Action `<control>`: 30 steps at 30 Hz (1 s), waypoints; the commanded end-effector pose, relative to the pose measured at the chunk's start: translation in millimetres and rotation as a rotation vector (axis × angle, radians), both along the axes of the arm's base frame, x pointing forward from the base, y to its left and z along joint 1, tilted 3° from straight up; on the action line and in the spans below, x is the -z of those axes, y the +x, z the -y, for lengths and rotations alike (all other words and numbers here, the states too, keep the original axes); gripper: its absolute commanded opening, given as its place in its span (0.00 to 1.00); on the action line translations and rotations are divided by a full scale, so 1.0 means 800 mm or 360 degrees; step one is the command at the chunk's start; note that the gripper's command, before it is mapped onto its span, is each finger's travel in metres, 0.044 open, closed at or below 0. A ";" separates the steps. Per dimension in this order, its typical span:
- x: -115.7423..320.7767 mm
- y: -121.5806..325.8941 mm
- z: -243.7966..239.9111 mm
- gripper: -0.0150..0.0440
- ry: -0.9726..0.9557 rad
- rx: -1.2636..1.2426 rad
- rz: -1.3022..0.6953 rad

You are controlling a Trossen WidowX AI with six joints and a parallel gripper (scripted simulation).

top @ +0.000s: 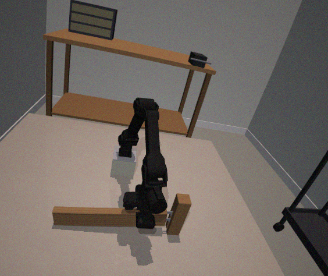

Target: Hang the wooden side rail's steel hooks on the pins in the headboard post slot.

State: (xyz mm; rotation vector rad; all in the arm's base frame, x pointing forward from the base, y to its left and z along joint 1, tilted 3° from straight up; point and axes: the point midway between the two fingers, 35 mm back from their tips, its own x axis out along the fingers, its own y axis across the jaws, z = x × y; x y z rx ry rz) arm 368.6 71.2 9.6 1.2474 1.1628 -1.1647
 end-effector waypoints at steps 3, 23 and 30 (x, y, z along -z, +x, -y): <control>-0.003 0.004 -0.002 0.25 0.0003 0.0006 0.0012; 0.000 0.002 -0.005 0.25 0.0003 0.0006 0.0011; -0.001 0.001 -0.006 0.25 0.0003 0.0006 0.0011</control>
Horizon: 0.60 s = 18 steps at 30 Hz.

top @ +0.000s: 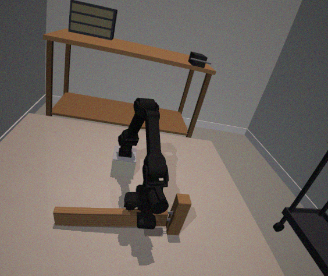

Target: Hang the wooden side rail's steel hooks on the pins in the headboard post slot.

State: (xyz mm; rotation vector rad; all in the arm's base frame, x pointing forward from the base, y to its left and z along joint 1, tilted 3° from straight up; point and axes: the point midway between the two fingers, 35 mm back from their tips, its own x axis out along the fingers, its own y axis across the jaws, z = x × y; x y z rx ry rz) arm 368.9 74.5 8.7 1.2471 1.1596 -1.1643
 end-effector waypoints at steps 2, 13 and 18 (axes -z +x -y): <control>-0.002 0.001 -0.002 0.25 0.0006 0.0005 0.0008; -0.003 0.002 -0.003 0.25 0.0006 0.0005 0.0008; -0.004 0.002 -0.003 0.25 0.0006 0.0005 0.0008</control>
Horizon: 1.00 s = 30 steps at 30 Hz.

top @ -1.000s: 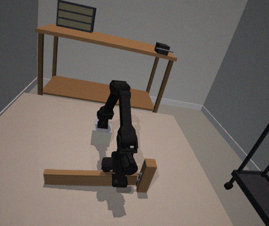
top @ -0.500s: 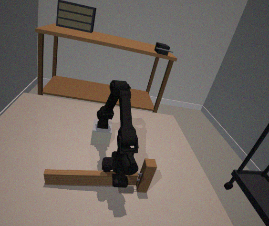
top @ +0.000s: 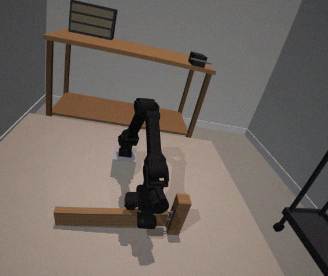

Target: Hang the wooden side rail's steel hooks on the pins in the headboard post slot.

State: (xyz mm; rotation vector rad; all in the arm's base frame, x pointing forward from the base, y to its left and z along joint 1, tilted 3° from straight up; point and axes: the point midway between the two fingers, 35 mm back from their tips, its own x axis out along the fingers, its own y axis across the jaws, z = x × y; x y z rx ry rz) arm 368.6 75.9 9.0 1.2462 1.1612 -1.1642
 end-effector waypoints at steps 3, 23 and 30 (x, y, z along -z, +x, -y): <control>-0.004 0.003 -0.002 0.25 0.0006 0.0007 0.0010; -0.002 0.003 -0.004 0.25 0.0006 0.0007 0.0010; -0.001 0.002 -0.005 0.25 0.0006 0.0007 0.0010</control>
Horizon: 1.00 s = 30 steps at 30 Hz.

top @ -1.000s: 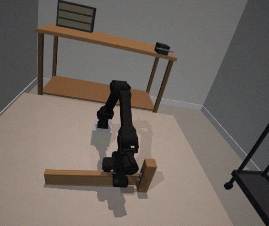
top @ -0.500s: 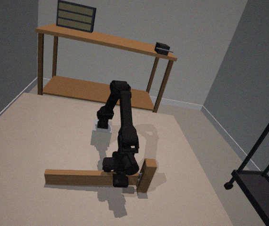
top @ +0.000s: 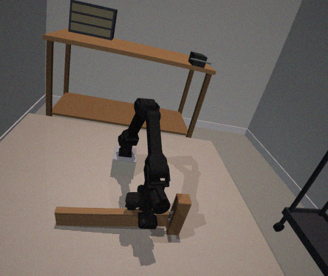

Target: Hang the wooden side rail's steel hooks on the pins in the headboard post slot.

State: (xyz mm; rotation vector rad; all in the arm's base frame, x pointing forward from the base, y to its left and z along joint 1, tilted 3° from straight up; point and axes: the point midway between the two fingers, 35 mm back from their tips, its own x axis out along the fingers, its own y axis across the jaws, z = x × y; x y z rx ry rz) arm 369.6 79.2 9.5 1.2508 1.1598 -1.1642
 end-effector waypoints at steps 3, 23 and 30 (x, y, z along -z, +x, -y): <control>-0.001 0.000 -0.002 0.25 0.0003 0.0002 0.0007; -0.003 0.001 -0.004 0.25 0.0003 0.0002 0.0007; -0.003 0.002 -0.004 0.25 0.0003 0.0002 0.0007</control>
